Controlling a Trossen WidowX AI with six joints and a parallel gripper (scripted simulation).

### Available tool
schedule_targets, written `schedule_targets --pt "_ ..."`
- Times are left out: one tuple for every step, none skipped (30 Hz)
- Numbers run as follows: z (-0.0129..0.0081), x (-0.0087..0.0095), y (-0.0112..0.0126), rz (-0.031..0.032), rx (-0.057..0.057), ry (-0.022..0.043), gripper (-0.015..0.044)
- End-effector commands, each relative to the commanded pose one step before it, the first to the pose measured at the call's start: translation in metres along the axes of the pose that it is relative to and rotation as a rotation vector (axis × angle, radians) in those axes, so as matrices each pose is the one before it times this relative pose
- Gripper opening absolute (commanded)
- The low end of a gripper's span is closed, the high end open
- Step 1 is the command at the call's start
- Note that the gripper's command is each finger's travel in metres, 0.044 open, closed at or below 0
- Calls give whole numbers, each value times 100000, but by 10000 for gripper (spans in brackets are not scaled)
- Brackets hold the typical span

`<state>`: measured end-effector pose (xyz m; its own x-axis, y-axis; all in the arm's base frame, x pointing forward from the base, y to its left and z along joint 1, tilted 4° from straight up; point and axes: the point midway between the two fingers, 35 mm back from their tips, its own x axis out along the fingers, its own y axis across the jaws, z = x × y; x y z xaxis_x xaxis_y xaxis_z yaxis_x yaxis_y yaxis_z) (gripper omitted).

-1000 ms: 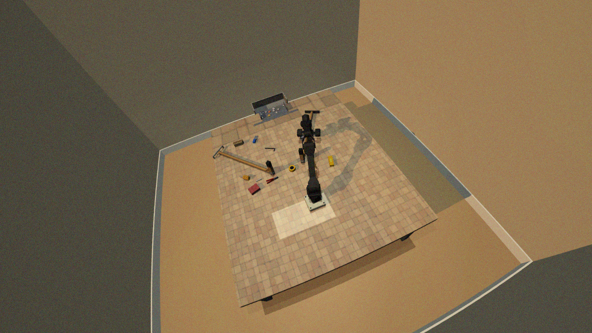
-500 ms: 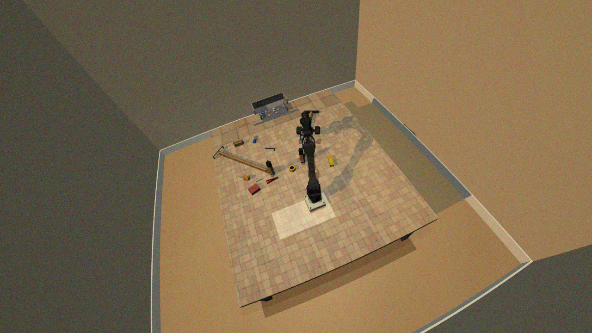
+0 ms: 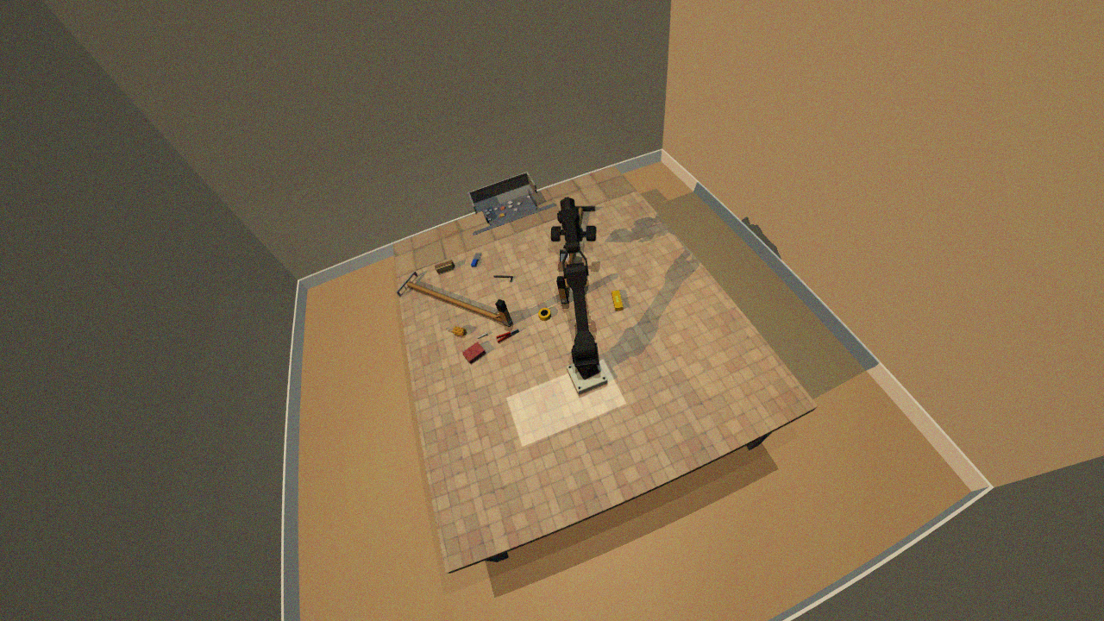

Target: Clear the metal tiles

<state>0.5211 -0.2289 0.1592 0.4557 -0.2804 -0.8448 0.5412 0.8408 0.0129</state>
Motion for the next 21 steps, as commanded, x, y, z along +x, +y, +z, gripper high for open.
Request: schedule_targets --pt "491 -967 6 208 64 -1380 0" --pt "0 0 0 0 0 0 0" --pt "-52 -49 -54 3 -126 290 0" --pt "-156 -147 -162 15 -375 870 0" --pt "-265 -248 -267 41 -617 1449 0" --pt "-339 -310 -324 77 -750 1797 0" --pt "-352 -312 -317 108 -735 1799 0" --pt "-364 -314 -309 138 -718 1796 0" --pt "-375 -316 -300 169 -702 1793 0" --pt "-387 -317 -291 199 -685 1790 0" --pt "-398 -318 -282 230 -669 1786 0" --pt "-409 -319 -273 260 -653 1781 0" --pt "-420 -320 -263 291 -638 1775 0" --pt "-430 -319 -253 321 -621 1766 0" --pt "-354 -257 -196 281 -489 1419 0" --pt "-216 -154 -114 178 -289 849 0" --pt "-73 -51 -37 61 -96 283 0" --pt "0 0 0 0 0 0 0" --pt "0 0 0 0 0 0 0" --pt "-2 43 0 1 -7 20 0" --pt "-4 87 0 2 -15 40 0"
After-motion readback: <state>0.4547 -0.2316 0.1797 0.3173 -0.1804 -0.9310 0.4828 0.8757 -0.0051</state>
